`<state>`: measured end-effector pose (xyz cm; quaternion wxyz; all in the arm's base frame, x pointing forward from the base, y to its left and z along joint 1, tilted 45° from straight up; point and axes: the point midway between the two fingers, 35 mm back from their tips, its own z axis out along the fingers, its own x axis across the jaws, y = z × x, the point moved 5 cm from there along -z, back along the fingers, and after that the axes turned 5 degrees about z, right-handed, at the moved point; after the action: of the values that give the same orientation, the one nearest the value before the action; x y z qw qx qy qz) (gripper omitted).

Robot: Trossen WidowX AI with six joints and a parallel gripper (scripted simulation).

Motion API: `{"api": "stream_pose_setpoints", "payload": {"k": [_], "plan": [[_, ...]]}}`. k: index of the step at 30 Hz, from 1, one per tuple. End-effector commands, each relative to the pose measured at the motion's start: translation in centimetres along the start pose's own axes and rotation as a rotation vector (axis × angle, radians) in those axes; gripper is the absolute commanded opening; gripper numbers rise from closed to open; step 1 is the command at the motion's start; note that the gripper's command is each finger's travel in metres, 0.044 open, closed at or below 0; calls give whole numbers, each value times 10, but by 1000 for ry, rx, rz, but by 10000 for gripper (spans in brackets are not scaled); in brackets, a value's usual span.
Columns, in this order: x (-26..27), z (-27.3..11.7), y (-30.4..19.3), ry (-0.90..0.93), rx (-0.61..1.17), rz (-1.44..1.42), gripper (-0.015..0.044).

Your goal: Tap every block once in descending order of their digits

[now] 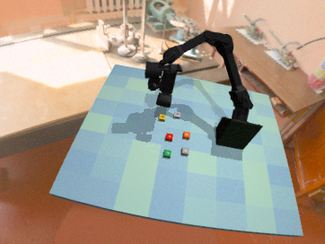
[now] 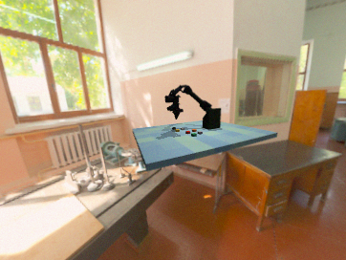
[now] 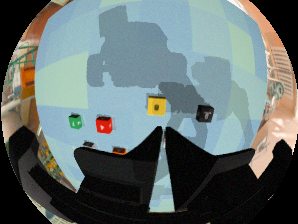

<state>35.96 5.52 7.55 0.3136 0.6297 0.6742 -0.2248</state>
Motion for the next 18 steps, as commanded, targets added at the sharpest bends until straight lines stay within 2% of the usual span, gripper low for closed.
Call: {"api": "stream_pose_setpoints", "payload": {"k": [1, 3, 6, 8, 15, 18], "plan": [[-1, -8, -3, 1, 16, 2, 20], [14, -9, -3, 7, 15, 1, 20], [78, -13, -13, 26, 13, -2, 20], [100, -14, -19, 30, 14, -2, 20], [199, -13, -67, 20, 17, 1, 20], [214, -12, -78, 14, 17, 3, 20]]}}
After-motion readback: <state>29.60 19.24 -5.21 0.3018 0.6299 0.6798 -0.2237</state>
